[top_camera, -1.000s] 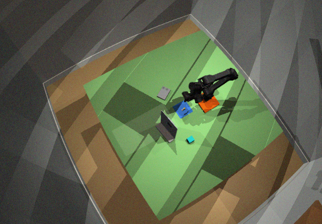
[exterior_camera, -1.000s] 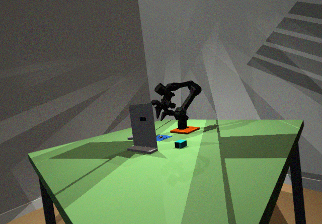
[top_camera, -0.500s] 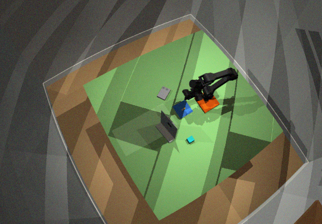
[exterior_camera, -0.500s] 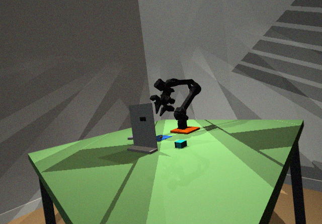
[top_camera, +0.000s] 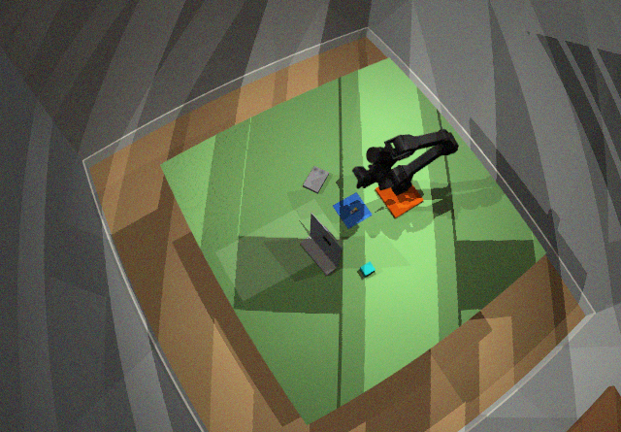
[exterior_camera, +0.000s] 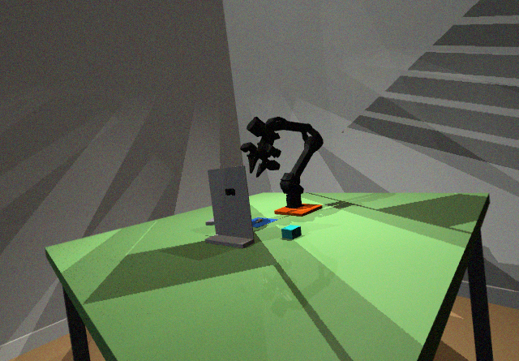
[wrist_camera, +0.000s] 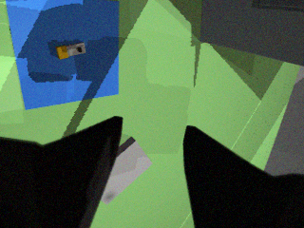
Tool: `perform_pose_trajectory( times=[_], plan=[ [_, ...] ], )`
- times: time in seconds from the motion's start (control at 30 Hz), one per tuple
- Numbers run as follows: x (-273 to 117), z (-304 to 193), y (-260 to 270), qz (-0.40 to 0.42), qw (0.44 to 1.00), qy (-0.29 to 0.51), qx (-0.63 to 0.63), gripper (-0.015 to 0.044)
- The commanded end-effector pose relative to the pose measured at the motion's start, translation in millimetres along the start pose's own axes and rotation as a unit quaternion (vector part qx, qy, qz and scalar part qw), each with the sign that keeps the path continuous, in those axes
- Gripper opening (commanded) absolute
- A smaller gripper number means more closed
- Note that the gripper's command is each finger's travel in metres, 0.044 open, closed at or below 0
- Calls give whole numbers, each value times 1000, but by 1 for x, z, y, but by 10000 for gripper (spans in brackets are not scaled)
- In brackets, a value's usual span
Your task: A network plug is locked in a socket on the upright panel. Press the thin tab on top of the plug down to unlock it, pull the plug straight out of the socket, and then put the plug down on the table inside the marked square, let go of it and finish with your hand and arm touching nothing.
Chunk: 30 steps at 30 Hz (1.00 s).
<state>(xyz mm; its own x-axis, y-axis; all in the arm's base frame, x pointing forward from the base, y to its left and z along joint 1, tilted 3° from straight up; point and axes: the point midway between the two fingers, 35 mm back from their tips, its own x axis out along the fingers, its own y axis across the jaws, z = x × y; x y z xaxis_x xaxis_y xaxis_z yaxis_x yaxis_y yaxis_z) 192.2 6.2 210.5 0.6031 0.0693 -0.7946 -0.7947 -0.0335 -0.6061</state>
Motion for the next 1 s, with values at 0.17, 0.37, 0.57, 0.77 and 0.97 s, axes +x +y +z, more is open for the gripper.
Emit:
perform_pose_trajectory(
  times=[0.17, 0.37, 0.57, 0.77, 0.97],
  plan=[
    [-19, 1, -13, 3, 1000, -2, -3, 156],
    [-31, 1, -20, 2, 1000, -3, -3, 156],
    [-31, 1, -20, 2, 1000, -3, -3, 287],
    [-31, 1, -20, 2, 1000, -3, -3, 440],
    [-31, 1, -20, 2, 1000, -3, -3, 440]
  ],
)
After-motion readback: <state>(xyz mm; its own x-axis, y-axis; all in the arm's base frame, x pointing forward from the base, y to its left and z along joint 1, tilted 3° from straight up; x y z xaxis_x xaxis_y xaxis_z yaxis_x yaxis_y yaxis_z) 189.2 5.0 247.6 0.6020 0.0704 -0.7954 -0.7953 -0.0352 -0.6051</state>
